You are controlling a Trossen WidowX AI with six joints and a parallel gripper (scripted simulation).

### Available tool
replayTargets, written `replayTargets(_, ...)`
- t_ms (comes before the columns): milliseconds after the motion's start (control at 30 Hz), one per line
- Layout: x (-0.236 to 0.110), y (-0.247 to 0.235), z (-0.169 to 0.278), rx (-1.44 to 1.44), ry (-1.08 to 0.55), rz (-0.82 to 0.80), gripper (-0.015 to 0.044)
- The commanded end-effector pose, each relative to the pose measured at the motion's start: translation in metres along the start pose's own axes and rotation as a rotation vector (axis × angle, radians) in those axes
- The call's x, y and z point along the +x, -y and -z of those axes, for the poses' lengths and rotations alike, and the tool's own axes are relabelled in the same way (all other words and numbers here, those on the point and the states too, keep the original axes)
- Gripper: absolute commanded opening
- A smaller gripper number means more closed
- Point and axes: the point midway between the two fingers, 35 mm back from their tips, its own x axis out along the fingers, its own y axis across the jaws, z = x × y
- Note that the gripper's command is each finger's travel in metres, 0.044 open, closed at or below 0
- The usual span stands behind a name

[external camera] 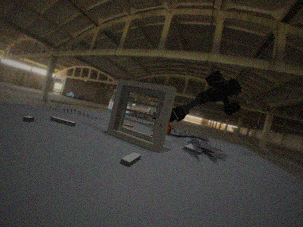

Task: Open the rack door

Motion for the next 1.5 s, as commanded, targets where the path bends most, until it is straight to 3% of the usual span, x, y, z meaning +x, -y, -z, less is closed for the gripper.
replayTargets(0,0.000,0.000,0.000,-0.001,-0.002,0.001,0.0374)
replayTargets(133,0.007,0.007,0.009,-0.027,-0.058,0.016,0.0292)
replayTargets(733,0.036,0.063,0.077,-0.096,-0.514,0.027,0.0292)
replayTargets(1467,0.020,0.116,0.147,0.099,-0.999,-0.140,0.0292)
